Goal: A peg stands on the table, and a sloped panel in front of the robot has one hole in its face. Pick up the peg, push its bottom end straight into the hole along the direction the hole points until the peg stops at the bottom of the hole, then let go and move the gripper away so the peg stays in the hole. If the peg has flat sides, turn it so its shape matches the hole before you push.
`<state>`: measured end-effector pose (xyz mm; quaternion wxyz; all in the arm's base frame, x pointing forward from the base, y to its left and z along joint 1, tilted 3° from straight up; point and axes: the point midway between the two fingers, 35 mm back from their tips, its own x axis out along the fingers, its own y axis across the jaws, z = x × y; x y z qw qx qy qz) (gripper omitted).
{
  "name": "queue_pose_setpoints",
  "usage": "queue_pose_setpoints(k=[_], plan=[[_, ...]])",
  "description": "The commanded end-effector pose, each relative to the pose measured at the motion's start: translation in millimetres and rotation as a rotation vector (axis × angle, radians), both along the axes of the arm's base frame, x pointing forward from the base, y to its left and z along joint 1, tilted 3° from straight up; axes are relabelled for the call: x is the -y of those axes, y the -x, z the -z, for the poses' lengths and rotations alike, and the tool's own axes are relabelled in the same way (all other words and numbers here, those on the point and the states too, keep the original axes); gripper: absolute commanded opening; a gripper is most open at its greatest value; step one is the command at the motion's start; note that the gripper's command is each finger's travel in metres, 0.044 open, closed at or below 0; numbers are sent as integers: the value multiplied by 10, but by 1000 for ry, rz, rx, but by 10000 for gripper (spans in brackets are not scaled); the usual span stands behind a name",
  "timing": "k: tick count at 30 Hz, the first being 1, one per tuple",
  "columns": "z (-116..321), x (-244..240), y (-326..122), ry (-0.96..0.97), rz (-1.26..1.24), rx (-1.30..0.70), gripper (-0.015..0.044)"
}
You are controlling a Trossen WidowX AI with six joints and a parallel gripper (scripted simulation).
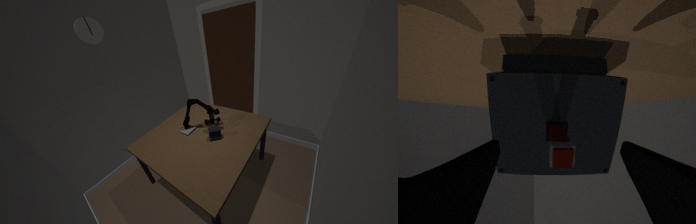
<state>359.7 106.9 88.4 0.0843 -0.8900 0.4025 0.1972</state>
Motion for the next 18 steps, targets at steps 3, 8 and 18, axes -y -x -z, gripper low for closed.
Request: queue_pose_setpoints(k=[3, 8, 18], plan=[[-20, -65, 31, -7, 0, 1, 440], [-36, -113, 66, -8, 0, -1, 440], [-72, -208, 140, -8, -1, -4, 440]])
